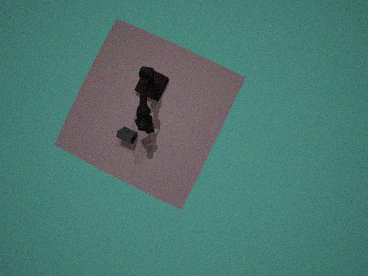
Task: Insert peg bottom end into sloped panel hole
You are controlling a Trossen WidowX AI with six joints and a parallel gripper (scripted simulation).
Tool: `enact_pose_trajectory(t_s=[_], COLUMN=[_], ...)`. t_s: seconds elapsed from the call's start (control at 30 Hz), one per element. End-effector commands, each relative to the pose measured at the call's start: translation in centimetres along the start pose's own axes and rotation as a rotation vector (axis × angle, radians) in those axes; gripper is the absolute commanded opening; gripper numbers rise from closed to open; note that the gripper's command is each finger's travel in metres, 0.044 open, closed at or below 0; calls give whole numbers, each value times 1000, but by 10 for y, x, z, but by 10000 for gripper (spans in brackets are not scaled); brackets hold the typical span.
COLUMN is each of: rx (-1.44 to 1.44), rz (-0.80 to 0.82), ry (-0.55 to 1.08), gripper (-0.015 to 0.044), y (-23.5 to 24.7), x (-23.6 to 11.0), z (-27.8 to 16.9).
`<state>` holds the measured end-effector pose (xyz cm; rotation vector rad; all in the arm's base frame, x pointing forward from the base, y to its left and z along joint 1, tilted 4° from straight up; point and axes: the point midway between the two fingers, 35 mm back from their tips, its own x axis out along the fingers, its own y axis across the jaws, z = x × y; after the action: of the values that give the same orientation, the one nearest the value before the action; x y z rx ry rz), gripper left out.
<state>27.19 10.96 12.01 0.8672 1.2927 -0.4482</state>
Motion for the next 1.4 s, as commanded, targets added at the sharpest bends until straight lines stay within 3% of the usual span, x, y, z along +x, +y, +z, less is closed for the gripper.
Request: enact_pose_trajectory(t_s=[0.0, 1.37], rx=[29, 296], rz=[19, 254], ry=[0, -66], gripper=[0, 0], y=[-1, -12], x=[2, 5], z=[3, 47])
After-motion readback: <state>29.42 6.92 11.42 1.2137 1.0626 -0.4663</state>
